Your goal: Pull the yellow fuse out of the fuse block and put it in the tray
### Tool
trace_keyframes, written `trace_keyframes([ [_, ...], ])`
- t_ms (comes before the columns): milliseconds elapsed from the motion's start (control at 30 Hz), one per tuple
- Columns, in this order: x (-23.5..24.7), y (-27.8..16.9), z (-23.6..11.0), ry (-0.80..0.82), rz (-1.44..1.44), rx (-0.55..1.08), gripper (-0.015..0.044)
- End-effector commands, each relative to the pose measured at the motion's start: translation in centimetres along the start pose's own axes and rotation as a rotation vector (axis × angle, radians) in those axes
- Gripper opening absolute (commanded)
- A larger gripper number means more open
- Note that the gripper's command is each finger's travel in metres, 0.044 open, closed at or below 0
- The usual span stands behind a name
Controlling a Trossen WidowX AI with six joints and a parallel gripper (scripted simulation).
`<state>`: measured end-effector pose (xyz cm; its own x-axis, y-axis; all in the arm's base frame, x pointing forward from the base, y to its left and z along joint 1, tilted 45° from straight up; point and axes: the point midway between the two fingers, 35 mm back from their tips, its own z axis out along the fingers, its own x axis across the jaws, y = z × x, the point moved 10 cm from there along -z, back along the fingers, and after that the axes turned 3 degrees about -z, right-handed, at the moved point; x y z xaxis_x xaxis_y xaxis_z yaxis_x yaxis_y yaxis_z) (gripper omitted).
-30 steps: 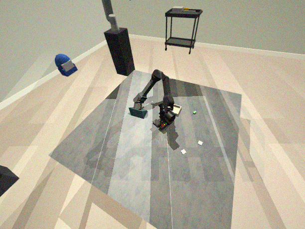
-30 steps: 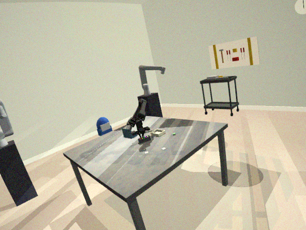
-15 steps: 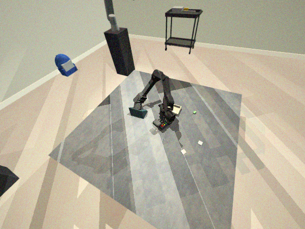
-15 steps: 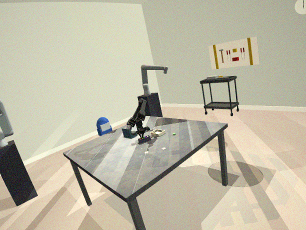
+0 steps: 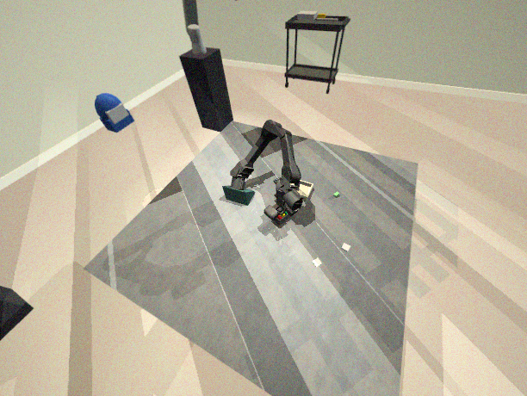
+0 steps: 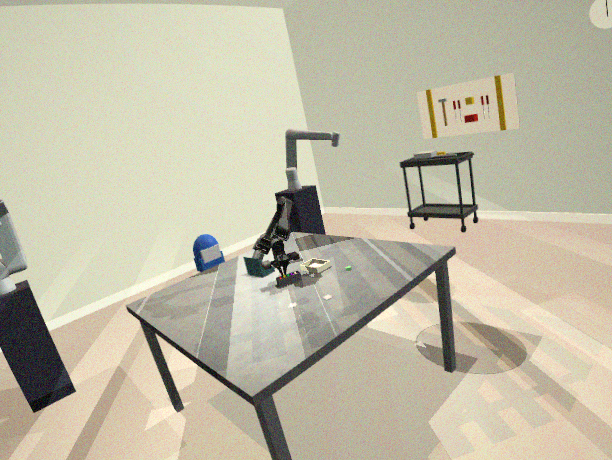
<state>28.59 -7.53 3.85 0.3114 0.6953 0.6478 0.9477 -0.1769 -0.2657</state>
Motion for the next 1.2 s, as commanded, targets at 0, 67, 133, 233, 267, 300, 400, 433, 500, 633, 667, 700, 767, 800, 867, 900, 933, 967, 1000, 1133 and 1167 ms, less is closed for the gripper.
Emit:
trace_keyframes([
  [0, 0.1, 0.1, -0.3, -0.004, -0.007, -0.001, 0.0000],
  [67, 0.0, 0.1, -0.4, -0.004, -0.007, -0.001, 0.0000],
  [133, 0.0, 0.1, -0.5, -0.004, -0.007, -0.001, 0.0000],
  [233, 0.0, 0.1, -0.6, -0.004, -0.006, -0.001, 0.0000],
  [267, 0.0, 0.1, -0.7, -0.004, -0.006, -0.001, 0.0000],
  [300, 0.0, 0.1, -0.7, -0.004, -0.006, -0.001, 0.0000],
  [400, 0.0, 0.1, -0.9, -0.004, -0.006, -0.001, 0.0000],
  [433, 0.0, 0.1, -0.9, -0.004, -0.006, 0.000, 0.0000],
  [500, 0.0, 0.1, -1.0, -0.004, -0.006, 0.000, 0.0000],
  [633, 0.0, 0.1, -1.2, -0.004, -0.005, 0.000, 0.0000],
  [667, 0.0, 0.1, -1.2, -0.004, -0.005, 0.000, 0.0000],
  [700, 0.0, 0.1, -1.3, -0.004, -0.005, 0.000, 0.0000],
  [767, 0.0, 0.1, -1.4, -0.003, -0.005, 0.000, 0.0000],
  [800, 0.0, 0.1, -1.4, -0.003, -0.005, 0.000, 0.0000],
  [867, 0.0, 0.1, -1.5, -0.003, -0.005, 0.000, 0.0000],
  [900, 0.0, 0.1, -1.6, -0.003, -0.005, 0.000, 0.0000],
  [933, 0.0, 0.1, -1.6, -0.003, -0.004, 0.000, 0.0000],
  [967, 0.0, 0.1, -1.7, -0.003, -0.004, 0.000, 0.0000],
  [1000, 0.0, 0.1, -1.7, -0.003, -0.004, 0.000, 0.0000],
  [1133, 0.0, 0.1, -1.9, -0.003, -0.004, 0.000, 0.0000],
  [1167, 0.0, 0.1, -2.0, -0.003, -0.004, 0.000, 0.0000],
])
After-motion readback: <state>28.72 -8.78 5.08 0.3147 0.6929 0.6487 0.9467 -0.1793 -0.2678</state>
